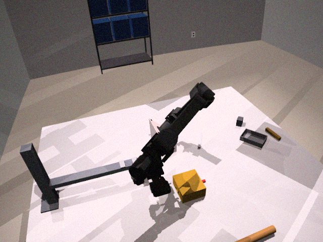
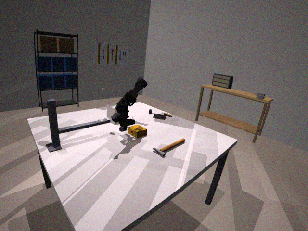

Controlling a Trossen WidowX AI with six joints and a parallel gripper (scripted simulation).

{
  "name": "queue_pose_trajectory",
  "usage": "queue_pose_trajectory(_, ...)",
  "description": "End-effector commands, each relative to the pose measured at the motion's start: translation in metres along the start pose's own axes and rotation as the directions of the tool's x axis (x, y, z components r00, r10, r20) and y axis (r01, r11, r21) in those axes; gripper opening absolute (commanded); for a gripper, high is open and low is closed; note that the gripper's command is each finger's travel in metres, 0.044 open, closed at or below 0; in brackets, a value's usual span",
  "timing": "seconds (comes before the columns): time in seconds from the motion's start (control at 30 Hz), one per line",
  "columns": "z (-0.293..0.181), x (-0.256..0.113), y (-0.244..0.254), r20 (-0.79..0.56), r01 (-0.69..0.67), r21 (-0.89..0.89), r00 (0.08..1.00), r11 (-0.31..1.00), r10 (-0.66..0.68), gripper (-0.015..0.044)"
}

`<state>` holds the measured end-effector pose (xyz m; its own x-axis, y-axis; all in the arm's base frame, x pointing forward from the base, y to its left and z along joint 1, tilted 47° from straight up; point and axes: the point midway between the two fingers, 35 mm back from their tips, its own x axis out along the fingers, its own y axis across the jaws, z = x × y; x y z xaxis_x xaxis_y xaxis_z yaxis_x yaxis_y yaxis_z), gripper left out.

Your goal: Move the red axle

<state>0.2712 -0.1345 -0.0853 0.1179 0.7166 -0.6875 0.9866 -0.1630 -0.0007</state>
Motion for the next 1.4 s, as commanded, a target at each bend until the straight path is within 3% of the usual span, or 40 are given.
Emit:
queue_pose_trajectory(0.0, 0.001, -0.009, 0.001, 0.009, -0.001, -0.007, 1.000, 1.000, 0.001, 0.0000)
queue_pose_trajectory(0.33, -0.002, -0.019, 0.001, 0.008, -0.001, -0.007, 1.000, 1.000, 0.001, 0.0000)
queue_pose_trajectory(0.73, -0.014, -0.019, 0.035, 0.007, -0.002, -0.009, 1.000, 1.000, 0.002, 0.0000)
queue_pose_trajectory(1.37, -0.013, 0.009, 0.037, 0.008, -0.003, -0.009, 1.000, 1.000, 0.003, 0.0000)
